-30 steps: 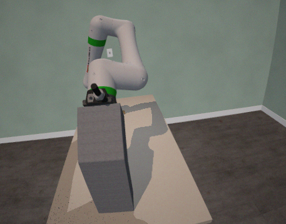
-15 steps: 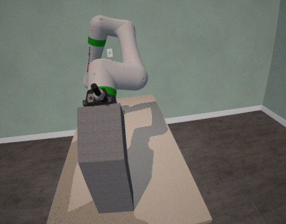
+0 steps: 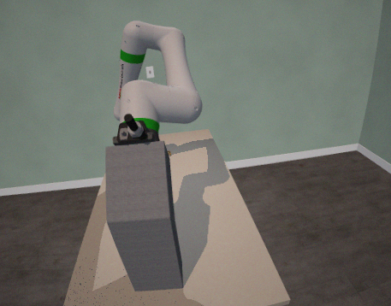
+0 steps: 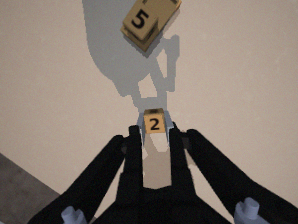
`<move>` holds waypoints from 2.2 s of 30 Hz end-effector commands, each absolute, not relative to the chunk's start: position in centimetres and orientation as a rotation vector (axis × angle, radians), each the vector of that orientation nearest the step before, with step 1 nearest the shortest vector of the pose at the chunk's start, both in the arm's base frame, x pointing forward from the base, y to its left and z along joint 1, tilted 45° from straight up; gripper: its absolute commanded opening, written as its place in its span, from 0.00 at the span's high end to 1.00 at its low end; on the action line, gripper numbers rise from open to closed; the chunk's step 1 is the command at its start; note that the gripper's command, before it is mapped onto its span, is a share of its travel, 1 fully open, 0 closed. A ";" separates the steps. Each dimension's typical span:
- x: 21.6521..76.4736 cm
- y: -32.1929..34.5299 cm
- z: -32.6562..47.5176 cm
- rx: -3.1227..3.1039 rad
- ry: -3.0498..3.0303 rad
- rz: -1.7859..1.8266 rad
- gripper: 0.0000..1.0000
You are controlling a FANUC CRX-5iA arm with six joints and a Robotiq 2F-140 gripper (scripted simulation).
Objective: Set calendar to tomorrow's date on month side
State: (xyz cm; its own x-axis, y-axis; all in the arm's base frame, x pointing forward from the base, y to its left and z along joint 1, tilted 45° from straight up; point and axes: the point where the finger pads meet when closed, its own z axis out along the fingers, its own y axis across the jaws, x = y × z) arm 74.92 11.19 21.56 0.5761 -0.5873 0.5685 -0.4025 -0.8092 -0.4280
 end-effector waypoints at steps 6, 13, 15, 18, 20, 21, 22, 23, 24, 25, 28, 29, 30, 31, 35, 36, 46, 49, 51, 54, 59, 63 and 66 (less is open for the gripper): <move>72.6 11.1 23.9 -2.557 0.820 -1.060 0.75; 69.9 11.1 26.5 -2.557 0.820 -1.060 0.75; 69.0 11.0 27.4 -2.557 0.820 -1.060 0.75; 68.2 11.0 28.3 -2.557 0.820 -1.060 0.75; 67.9 11.0 28.5 -2.557 0.820 -1.060 0.75; 67.9 11.0 28.5 -2.557 0.820 -1.060 0.75; 67.9 11.0 28.5 -2.557 0.820 -1.060 0.75; 67.9 11.0 28.5 -2.557 0.820 -1.060 0.75; 67.9 11.0 28.5 -2.557 0.820 -1.060 0.75; 67.9 11.0 28.5 -2.557 0.820 -1.060 0.75; 67.9 11.0 28.5 -2.557 0.820 -1.060 0.75; 67.9 11.0 28.5 -2.557 0.820 -1.060 0.75; 67.9 11.0 28.5 -2.557 0.820 -1.060 0.75; 67.9 11.0 28.5 -2.557 0.820 -1.060 0.75; 68.0 11.0 28.7 -2.529 0.868 -1.049 0.75; 68.1 11.0 28.7 -2.511 0.899 -1.041 0.75; 69.2 11.2 29.9 -2.246 1.273 -0.930 0.75; 69.7 11.3 30.4 -2.111 1.425 -0.874 0.75; 69.9 11.3 30.6 -2.046 1.492 -0.846 0.75; 70.3 11.4 31.0 -1.942 1.591 -0.802 0.75; 70.7 11.5 31.5 -1.798 1.712 -0.742 0.75; 71.1 11.5 31.8 -1.688 1.796 -0.695 0.75; 71.5 11.6 32.2 -1.538 1.897 -0.632 0.75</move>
